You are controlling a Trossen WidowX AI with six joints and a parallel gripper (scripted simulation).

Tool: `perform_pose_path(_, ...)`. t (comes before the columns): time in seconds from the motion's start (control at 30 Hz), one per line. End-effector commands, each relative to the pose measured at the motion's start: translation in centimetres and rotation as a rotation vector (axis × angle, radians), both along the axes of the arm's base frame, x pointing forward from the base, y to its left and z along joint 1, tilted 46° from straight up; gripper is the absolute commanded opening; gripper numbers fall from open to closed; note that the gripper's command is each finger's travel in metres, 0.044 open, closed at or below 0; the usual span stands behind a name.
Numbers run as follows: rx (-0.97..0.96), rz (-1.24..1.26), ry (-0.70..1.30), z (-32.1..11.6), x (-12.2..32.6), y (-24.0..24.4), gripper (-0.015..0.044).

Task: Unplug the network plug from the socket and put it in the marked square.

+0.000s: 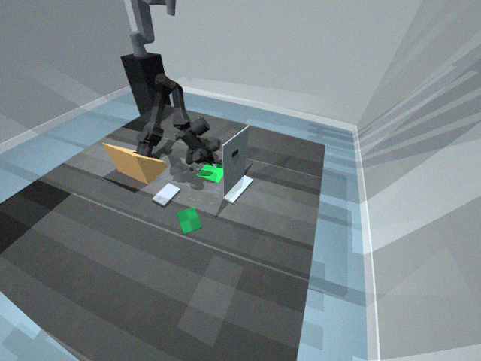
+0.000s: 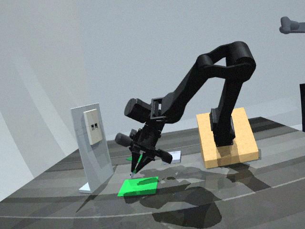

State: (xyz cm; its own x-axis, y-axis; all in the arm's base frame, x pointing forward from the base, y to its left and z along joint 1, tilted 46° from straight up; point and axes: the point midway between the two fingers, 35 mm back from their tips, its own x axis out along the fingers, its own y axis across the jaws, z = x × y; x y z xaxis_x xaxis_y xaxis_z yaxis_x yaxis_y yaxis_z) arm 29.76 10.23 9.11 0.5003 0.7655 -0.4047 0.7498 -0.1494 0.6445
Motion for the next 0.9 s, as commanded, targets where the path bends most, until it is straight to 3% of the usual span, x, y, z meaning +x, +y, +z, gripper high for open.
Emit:
perform_pose_path(0.0,0.0,-0.003,0.007,-0.5,-0.1,0.4,0.0)
perform_pose_path(0.87,0.009,-0.006,0.005,-2.2,-0.4,2.4,0.0)
